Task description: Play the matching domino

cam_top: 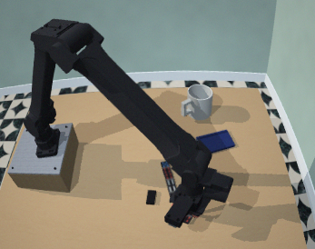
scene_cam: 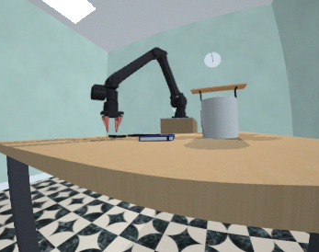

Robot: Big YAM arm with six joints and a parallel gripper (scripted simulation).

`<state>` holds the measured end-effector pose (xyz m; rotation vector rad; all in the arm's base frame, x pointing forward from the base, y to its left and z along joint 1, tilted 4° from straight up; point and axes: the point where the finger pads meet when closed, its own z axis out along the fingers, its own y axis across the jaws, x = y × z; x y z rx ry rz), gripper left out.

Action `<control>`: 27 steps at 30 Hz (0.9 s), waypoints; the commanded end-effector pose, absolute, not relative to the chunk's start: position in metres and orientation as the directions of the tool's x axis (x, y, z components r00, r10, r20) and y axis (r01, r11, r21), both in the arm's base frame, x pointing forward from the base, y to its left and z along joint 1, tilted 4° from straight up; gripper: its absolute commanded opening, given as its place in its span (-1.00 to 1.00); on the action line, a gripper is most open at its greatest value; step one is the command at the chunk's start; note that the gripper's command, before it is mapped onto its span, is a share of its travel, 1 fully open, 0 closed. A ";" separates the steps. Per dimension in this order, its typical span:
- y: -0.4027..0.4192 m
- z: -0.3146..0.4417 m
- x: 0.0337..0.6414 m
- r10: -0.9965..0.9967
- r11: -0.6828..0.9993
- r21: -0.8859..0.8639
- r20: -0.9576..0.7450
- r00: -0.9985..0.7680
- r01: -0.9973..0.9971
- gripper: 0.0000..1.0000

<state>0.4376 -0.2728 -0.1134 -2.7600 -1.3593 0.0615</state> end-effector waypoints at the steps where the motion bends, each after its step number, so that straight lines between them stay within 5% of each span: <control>1: -0.279 -0.120 0.439 0.792 -0.610 -0.071 -0.004 0.611 0.789 -0.14; 25: -0.278 -0.140 0.437 0.792 -0.610 -0.072 -0.005 0.611 0.789 -0.14; 26: -0.274 -0.133 0.439 0.793 -0.608 -0.069 -0.007 0.610 0.791 -0.57; 27: -0.274 -0.134 0.438 0.793 -0.609 -0.070 -0.006 0.610 0.790 -0.57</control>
